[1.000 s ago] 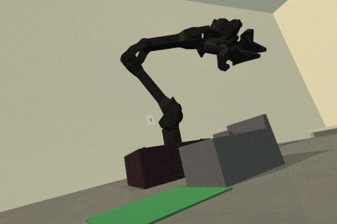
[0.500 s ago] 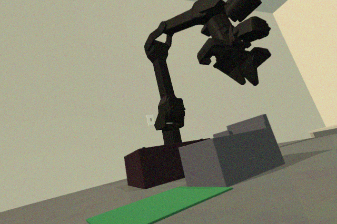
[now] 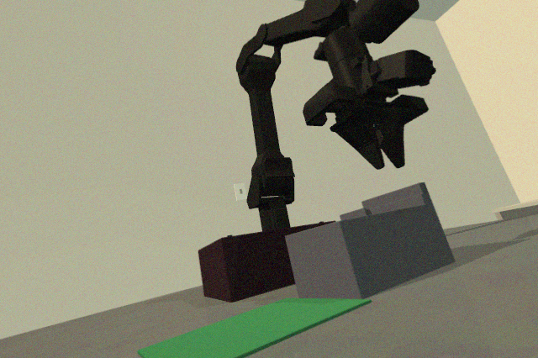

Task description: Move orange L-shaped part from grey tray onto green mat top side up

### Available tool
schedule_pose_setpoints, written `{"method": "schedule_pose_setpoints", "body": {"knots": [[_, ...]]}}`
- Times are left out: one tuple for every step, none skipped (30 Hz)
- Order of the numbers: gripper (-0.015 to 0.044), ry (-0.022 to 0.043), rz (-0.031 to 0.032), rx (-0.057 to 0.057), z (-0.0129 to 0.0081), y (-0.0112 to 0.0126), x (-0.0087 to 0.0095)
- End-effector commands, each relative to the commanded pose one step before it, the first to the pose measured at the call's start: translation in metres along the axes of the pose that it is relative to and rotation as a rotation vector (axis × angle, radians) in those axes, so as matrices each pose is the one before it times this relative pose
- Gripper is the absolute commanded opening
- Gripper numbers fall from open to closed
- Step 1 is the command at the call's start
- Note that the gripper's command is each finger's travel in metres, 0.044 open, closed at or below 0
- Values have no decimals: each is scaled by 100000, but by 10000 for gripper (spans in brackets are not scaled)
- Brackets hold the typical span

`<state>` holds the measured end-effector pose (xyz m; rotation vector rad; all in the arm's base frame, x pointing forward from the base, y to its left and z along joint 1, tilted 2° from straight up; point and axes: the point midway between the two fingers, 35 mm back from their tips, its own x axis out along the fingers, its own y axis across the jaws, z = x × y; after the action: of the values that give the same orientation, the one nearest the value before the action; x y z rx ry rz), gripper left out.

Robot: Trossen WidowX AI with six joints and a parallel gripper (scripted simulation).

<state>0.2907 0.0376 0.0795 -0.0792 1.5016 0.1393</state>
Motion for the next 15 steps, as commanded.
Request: {"method": "schedule_pose_setpoints", "body": {"knots": [[180, 4149, 772, -116, -1195, 112, 4201], [180, 5, 1, 0, -42, 2, 277], [180, 0, 0, 0, 0, 0, 0], [180, 0, 0, 0, 0, 0, 0], [180, 0, 0, 0, 0, 0, 0], [180, 0, 0, 0, 2, 0, 28], [180, 0, 0, 0, 3, 0, 53], [180, 0, 0, 0, 5, 0, 79], [180, 0, 0, 0, 6, 0, 106], [180, 0, 0, 0, 7, 0, 133], [180, 0, 1, 0, 7, 0, 157], [180, 0, 1, 0, 7, 0, 167], [180, 0, 1, 0, 6, 0, 168], [180, 1, 1, 0, 5, 0, 168], [180, 1, 1, 0, 3, 0, 167]]}}
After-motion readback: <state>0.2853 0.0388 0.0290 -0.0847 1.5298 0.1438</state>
